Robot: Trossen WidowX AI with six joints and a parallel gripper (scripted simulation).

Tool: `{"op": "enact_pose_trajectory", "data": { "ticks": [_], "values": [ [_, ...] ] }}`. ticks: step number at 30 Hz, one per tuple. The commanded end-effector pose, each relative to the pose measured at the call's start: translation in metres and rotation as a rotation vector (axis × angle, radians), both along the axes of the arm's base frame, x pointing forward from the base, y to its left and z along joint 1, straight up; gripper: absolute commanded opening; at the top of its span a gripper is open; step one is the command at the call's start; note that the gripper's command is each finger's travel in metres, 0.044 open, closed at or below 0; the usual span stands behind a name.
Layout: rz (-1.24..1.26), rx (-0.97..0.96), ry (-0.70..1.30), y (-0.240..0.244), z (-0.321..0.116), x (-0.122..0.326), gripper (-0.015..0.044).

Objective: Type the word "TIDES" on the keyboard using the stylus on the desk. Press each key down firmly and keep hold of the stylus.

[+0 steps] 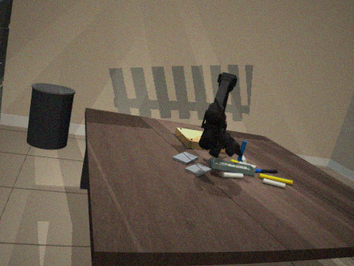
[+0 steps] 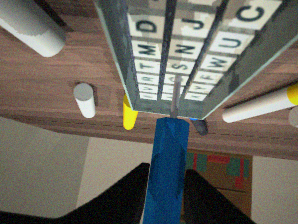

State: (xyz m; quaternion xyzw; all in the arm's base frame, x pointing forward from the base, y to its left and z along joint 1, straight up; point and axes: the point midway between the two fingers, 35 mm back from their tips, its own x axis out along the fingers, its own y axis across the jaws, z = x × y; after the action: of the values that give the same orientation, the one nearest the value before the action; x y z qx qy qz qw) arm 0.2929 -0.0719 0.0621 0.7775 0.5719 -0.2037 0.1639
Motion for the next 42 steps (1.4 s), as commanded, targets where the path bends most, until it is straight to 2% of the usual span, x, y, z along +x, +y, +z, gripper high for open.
{"op": "enact_pose_trajectory", "data": {
  "ticks": [1, 25, 34, 42],
  "values": [
    [0.003, -0.003, -0.004, 0.0, -0.002, 0.0, 0.0081],
    [0.003, -0.003, -0.004, 0.0, -0.008, 0.0, 0.0081],
    [0.003, -0.003, -0.004, 0.0, 0.028, -0.001, 0.0081],
    [0.001, -0.003, -0.004, 0.0, 0.026, -0.001, 0.0081]
  ]
}}
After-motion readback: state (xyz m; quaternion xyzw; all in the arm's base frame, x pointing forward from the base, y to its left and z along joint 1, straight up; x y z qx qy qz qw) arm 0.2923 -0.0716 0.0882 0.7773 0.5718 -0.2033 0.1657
